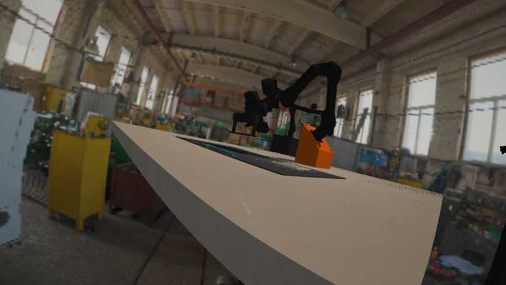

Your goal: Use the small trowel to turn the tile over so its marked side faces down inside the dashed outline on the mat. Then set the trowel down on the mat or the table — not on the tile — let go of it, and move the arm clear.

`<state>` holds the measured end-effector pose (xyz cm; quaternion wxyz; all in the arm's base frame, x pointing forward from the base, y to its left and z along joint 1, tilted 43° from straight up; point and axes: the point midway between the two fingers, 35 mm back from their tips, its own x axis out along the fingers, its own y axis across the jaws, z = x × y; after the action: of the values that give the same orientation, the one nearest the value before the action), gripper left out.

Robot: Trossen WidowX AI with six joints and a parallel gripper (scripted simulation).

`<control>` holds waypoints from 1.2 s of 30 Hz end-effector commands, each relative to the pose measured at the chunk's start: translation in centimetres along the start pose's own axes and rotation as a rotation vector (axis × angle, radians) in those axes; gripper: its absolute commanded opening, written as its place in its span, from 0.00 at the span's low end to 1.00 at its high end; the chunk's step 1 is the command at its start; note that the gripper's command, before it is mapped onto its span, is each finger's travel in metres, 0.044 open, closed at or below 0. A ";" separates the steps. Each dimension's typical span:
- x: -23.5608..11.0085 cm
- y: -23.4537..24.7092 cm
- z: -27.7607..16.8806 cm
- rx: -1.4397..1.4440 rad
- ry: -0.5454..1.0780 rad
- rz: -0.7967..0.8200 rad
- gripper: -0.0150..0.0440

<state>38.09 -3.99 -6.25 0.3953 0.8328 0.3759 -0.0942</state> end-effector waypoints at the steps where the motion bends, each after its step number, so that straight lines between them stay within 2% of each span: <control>1: -0.6 0.0 1.7 -0.014 -0.009 0.017 0.25; 24: -3.0 -6.0 10.0 0.002 -0.024 0.039 0.25; 36: -3.1 -6.4 10.4 0.004 -0.024 0.042 0.25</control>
<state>32.60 -10.23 -15.91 0.3921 0.8411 0.3584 -0.1021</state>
